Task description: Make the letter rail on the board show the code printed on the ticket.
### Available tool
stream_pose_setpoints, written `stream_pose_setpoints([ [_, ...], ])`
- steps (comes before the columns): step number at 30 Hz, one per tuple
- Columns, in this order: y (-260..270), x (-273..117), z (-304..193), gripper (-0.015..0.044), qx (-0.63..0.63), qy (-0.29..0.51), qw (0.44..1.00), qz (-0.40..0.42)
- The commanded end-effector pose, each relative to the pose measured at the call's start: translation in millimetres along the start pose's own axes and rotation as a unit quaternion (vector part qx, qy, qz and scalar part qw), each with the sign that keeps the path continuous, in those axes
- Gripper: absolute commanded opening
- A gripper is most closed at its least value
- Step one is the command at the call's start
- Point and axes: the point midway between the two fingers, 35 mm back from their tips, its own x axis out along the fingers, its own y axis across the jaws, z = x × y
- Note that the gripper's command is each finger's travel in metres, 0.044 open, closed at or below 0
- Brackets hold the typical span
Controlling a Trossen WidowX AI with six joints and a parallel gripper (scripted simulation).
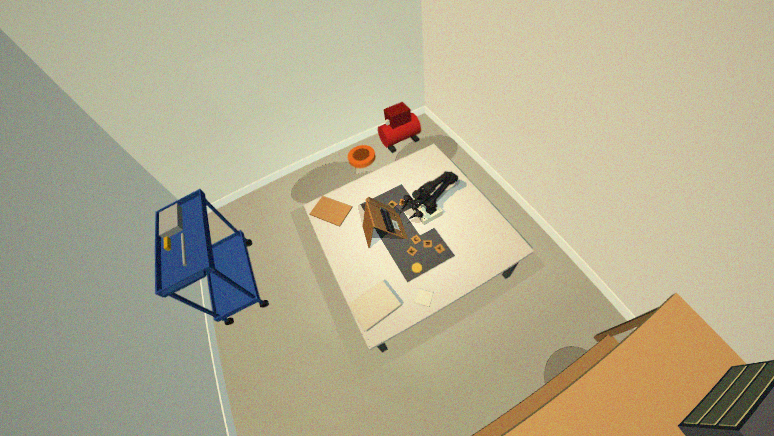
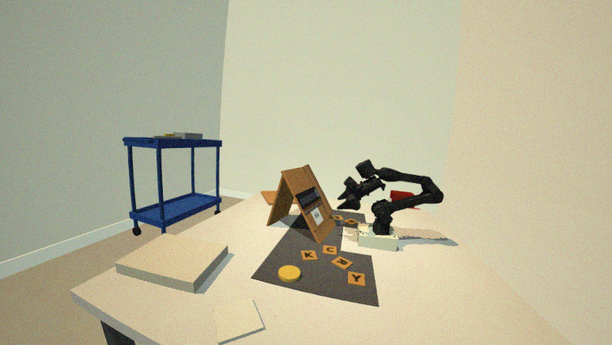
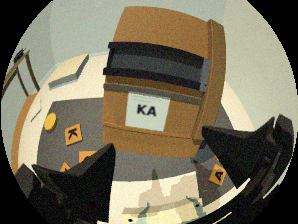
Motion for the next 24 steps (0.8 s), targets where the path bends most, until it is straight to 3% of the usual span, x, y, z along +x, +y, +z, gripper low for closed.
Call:
stream_pose_setpoints([
  [1, -8.4, -13.5, 21.6, 0.044, -0.102, 0.022, 0.994, 0.014],
  [8, -29.7, -40.0, 66.3, 0.044, -0.349, 0.062, 0.932, 0.078],
  [17, -68.1, -67.7, 124.3, 0.044, -0.597, 0.028, 0.786, 0.158],
  [19, -75.0, -71.0, 132.5, 0.044, -0.627, 0.015, 0.761, 0.165],
  [24, -75.9, -71.4, 133.5, 0.044, -0.631, 0.013, 0.758, 0.166],
])
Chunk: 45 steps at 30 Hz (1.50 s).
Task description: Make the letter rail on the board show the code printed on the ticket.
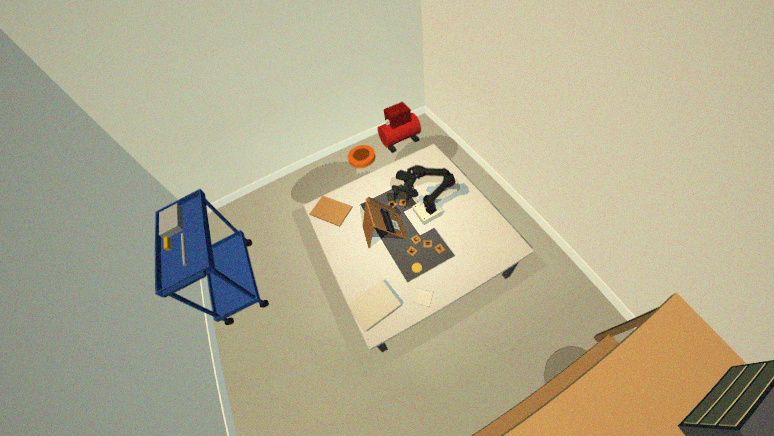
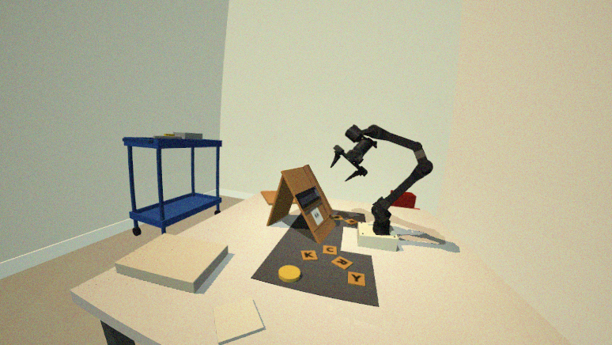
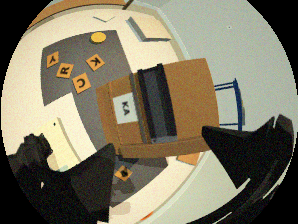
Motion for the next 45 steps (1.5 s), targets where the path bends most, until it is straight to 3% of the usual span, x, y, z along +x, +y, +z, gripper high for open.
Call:
stream_pose_setpoints([
  [1, -25.4, -15.4, -7.1, 0.044, -0.103, -0.024, 0.994, 0.008],
  [32, -19.9, -20.9, 24.3, 0.044, -0.101, -0.025, 0.994, 0.008],
  [33, -20.3, -18.7, 22.2, 0.0414, -0.098, -0.022, 0.995, 0.01],
  [36, -22.5, 11.0, -9.3, 0.034, -0.058, 0.016, 0.997, 0.04],
  [45, 32.8, 95.5, -143.1, 0.034, 0.111, 0.134, 0.972, 0.157],
])
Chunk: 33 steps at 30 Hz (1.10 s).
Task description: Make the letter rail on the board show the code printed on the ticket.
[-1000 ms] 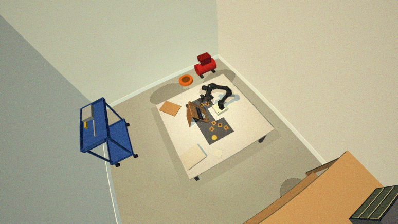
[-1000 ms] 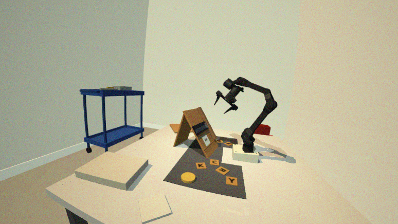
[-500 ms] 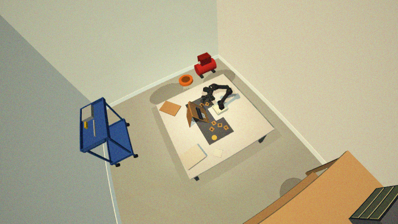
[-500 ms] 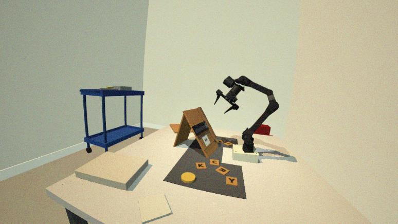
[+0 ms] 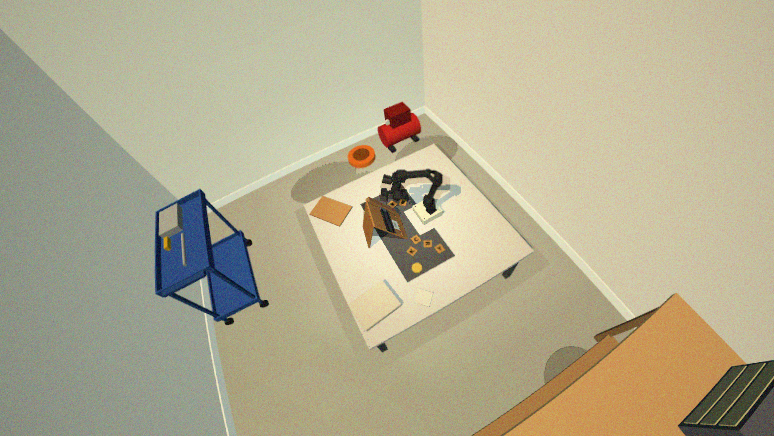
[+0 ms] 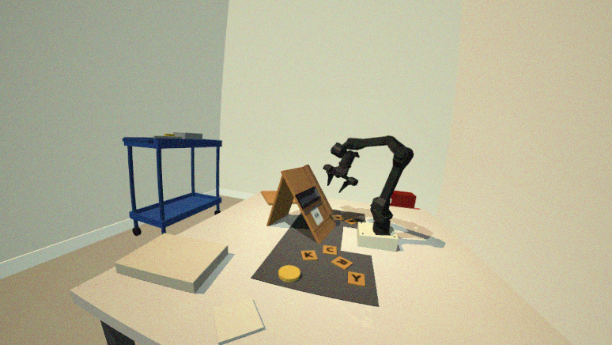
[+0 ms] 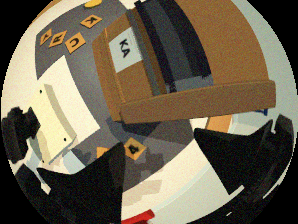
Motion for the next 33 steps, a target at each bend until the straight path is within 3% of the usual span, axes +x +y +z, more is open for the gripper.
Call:
stream_pose_setpoints([
  [1, 24.5, 41.1, -44.1, 0.034, 0.063, 0.032, 0.996, 0.054],
  [6, 82.1, 90.9, -99.0, 0.034, 0.158, 0.065, 0.977, 0.131],
  [9, 108.7, 99.9, -115.4, 0.034, 0.184, 0.072, 0.968, 0.153],
  [16, 111.3, 101.5, -116.6, 0.034, 0.186, 0.072, 0.968, 0.154],
  [23, 124.5, 129.5, -117.2, 0.034, 0.186, 0.072, 0.968, 0.154],
  [33, 125.0, 130.5, -118.1, 0.034, 0.186, 0.072, 0.968, 0.154],
])
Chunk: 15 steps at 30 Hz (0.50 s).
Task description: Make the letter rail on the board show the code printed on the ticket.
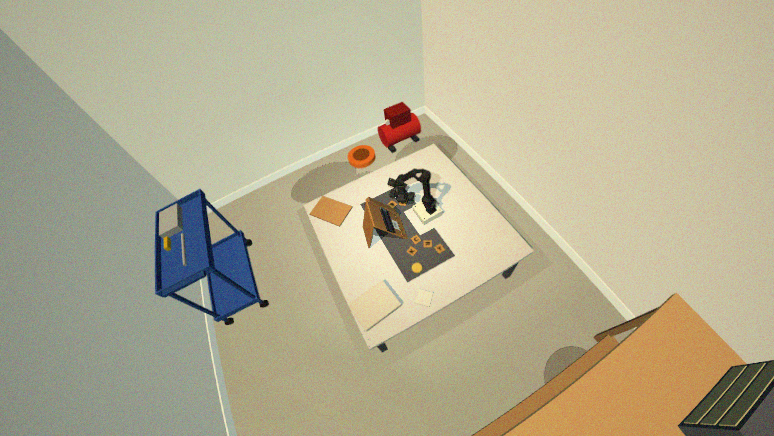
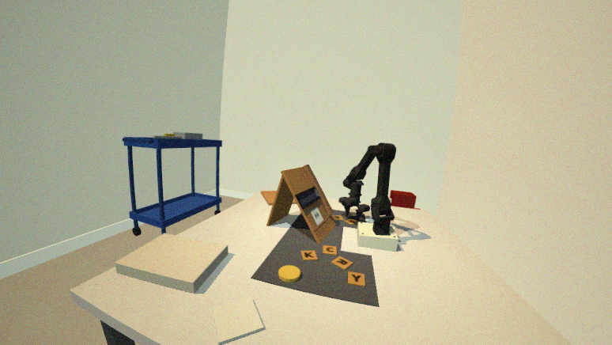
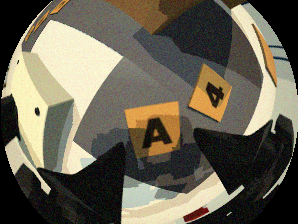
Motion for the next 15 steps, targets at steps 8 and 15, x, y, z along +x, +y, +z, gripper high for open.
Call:
stream_pose_setpoints([
  [8, 1.4, 1.7, -0.4, 0.034, -0.002, 0.001, 1.0, 0.003],
  [15, 1.3, 8.4, -0.4, 0.034, -0.002, 0.001, 1.0, 0.003],
])
